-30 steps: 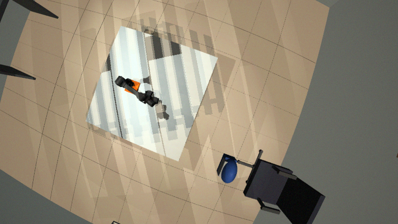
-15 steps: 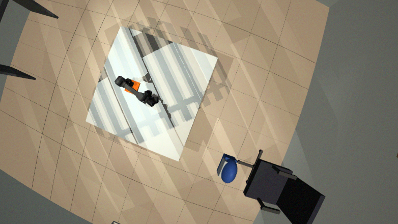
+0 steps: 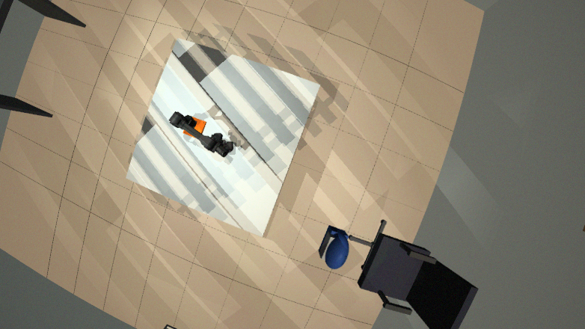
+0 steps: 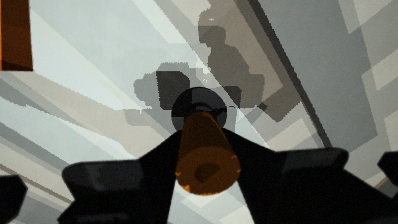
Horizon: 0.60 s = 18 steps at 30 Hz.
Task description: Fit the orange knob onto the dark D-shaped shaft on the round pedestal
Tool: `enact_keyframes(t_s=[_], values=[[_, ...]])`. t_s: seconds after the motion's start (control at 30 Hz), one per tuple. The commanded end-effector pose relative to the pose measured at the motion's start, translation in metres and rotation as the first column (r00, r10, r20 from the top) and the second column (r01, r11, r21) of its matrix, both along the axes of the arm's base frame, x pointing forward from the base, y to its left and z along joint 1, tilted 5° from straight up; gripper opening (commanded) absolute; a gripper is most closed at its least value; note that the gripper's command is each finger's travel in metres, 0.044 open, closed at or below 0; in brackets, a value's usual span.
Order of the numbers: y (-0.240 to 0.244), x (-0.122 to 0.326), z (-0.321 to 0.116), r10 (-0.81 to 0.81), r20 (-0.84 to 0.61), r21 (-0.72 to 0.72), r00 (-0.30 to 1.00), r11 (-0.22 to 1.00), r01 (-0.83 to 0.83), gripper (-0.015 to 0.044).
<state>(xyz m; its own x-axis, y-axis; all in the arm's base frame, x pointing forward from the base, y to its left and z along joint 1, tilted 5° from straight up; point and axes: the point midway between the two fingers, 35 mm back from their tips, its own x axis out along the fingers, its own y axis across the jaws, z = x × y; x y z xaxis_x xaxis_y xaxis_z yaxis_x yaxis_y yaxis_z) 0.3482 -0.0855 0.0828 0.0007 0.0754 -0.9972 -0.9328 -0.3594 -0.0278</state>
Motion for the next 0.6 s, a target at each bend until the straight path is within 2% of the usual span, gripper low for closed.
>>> enact_keyframes(t_s=[0.0,0.57], values=[[-0.0013,0.0024,-0.0012,0.005,0.008,-0.007,1.000,1.000,-0.005,0.0000],[-0.0012,0.0021,-0.0016,0.011,0.008,-0.007,1.000,1.000,-0.011,0.0000]])
